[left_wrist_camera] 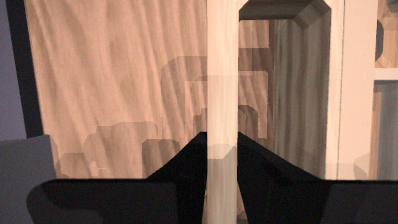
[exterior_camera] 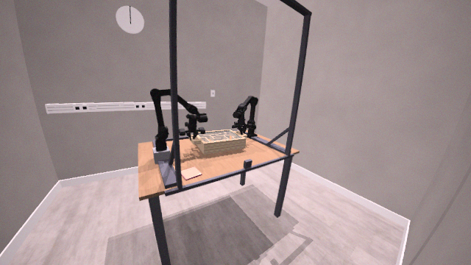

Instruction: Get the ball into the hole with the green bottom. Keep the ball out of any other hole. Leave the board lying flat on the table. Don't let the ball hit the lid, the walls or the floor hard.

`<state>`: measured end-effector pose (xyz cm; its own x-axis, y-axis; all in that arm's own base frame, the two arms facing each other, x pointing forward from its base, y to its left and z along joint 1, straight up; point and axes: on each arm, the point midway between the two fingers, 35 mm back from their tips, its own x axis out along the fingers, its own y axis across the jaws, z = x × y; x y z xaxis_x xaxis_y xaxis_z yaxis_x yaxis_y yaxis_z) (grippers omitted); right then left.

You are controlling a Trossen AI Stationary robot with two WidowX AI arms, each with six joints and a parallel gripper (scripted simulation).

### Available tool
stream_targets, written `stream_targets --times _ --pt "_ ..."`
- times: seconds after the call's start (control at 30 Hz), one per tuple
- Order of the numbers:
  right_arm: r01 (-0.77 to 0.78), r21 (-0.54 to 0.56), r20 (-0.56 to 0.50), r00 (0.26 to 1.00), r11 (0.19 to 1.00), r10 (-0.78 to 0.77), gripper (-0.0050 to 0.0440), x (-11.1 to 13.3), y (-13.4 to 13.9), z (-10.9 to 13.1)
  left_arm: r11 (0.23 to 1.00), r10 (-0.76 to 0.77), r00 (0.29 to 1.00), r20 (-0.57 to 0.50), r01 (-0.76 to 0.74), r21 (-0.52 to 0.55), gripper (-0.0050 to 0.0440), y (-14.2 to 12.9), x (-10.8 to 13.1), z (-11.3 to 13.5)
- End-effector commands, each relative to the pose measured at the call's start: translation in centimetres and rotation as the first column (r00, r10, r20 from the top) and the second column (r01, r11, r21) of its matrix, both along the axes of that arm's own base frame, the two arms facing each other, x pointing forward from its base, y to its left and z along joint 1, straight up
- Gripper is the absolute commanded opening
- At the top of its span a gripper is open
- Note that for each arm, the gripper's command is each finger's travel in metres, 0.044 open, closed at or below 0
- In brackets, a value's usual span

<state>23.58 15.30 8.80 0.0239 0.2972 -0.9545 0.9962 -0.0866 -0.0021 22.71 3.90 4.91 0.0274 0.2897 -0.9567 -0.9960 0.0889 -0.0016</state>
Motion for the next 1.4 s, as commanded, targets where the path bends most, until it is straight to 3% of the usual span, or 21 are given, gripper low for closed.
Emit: stream_targets --times 0.0,0.07,0.37,0.43,0.5,0.57,0.67,0.77,0.93,0.97,1.03,1.1,1.17,1.23,1.3,1.37 --pt "-0.017 0.047 0.043 0.999 0.999 0.015 -0.0050 0.2 0.8 1.8 1.000 -0.001 0.999 0.050 0.000 0.009 -0.0050 0.3 0.9 1.4" --pt "-0.012 0.034 0.039 0.999 0.999 0.010 -0.0050 -0.3 0.6 0.8 1.000 0.004 1.000 0.021 -0.004 0.014 -0.0050 0.1 1.0 1.5" --pt "-0.012 0.031 0.056 0.998 0.999 0.010 -0.0050 0.1 0.8 1.5 1.000 0.005 0.999 0.039 -0.006 0.025 -0.0050 0.0 1.0 1.8" --pt "-0.009 0.025 0.009 1.000 1.000 0.009 -0.0050 0.5 0.7 1.7 1.000 0.003 0.999 0.047 -0.004 0.024 -0.0050 0.1 0.1 0.4" --pt "-0.012 0.028 0.042 0.999 1.000 0.010 -0.0050 -0.3 0.6 0.8 1.000 -0.001 0.999 0.036 0.000 0.021 -0.0050 0.2 1.0 1.9" --pt "-0.015 0.029 0.039 0.999 0.999 0.014 -0.0050 0.3 0.8 1.9 1.000 0.004 0.999 0.037 -0.005 0.028 -0.0050 0.1 0.2 0.8" --pt "-0.016 0.031 0.040 0.999 0.999 0.015 -0.0050 -0.3 0.6 0.8 1.000 -0.001 0.999 0.037 0.000 0.017 -0.0050 0.2 1.0 1.8" --pt "-0.016 0.034 0.041 0.999 0.999 0.015 -0.0050 0.3 0.8 1.9 1.000 0.006 0.999 0.033 -0.006 0.023 -0.0050 0.2 0.2 0.8" --pt "-0.014 0.034 0.042 0.999 0.999 0.012 -0.0050 -0.3 0.5 0.8 1.000 -0.001 1.000 0.022 0.001 0.002 -0.0050 0.0 1.0 1.6" --pt "-0.010 0.048 0.034 0.999 0.999 0.008 -0.0050 0.4 0.5 2.1 1.000 -0.001 0.999 0.037 0.001 -0.004 -0.0050 0.1 0.1 0.6" --pt "-0.010 0.034 -0.004 1.000 0.999 0.010 -0.0050 0.6 0.6 2.0 1.000 -0.001 0.999 0.053 0.000 0.013 -0.0050 0.3 0.0 0.1" --pt "-0.013 0.048 0.029 1.000 0.999 0.012 -0.0050 0.2 0.5 1.6 1.000 -0.001 0.998 0.055 0.002 -0.008 -0.0050 0.1 0.8 1.3" --pt "-0.016 0.039 0.005 1.000 0.999 0.016 -0.0050 0.4 0.8 2.1 1.000 0.000 0.998 0.056 -0.001 0.010 -0.0050 0.2 0.1 0.3" --pt "-0.009 0.027 0.033 0.999 1.000 0.008 -0.0050 -0.2 0.5 1.0 1.000 0.004 1.000 0.030 -0.005 0.018 -0.0050 0.0 0.9 1.4" --pt "-0.011 0.033 0.024 1.000 0.999 0.010 -0.0050 0.3 0.8 2.3 1.000 0.004 0.998 0.058 -0.005 0.023 -0.0050 0.1 0.4 0.7" --pt "-0.009 0.016 0.040 0.999 1.000 0.009 -0.0050 -0.3 0.6 0.8 1.000 0.003 1.000 0.022 -0.004 0.028 -0.0050 0.0 1.0 1.6"
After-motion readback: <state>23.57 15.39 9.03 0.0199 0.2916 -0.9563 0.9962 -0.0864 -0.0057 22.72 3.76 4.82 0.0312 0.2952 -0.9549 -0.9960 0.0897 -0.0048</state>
